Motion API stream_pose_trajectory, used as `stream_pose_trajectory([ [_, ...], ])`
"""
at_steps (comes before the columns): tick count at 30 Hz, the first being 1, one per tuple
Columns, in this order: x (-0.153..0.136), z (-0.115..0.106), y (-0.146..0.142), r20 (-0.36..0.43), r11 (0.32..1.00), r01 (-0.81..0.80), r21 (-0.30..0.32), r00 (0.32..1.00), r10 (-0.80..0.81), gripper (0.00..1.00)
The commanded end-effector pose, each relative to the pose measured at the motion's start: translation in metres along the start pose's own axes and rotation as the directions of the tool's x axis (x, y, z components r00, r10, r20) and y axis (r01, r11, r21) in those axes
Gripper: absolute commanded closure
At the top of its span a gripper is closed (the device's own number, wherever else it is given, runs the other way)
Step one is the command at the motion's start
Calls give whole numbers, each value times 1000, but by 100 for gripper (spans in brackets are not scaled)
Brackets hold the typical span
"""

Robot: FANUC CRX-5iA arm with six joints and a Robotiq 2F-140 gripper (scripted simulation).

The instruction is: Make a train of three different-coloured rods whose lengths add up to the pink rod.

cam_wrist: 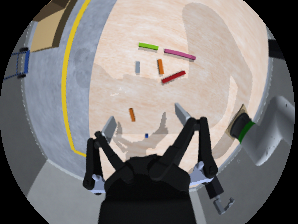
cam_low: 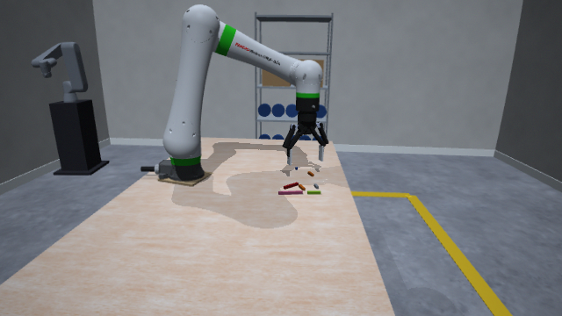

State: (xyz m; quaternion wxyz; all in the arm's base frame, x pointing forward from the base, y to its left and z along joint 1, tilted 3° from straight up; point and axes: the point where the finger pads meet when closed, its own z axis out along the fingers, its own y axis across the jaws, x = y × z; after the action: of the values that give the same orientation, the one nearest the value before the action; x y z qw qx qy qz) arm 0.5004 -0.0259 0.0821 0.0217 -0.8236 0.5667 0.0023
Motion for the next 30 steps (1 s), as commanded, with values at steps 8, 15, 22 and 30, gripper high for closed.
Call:
stream_pose_trajectory([
  [8, 0, 0, 0, 9, 955, 297, 5, 955, -297, 0],
  [15, 0, 0, 0, 9, 955, 297, 5, 955, -297, 0],
  [22, 0, 0, 0, 9, 955, 297, 5, 955, -297, 0],
  [30, 0, 0, 0, 9, 955, 297, 5, 955, -297, 0],
])
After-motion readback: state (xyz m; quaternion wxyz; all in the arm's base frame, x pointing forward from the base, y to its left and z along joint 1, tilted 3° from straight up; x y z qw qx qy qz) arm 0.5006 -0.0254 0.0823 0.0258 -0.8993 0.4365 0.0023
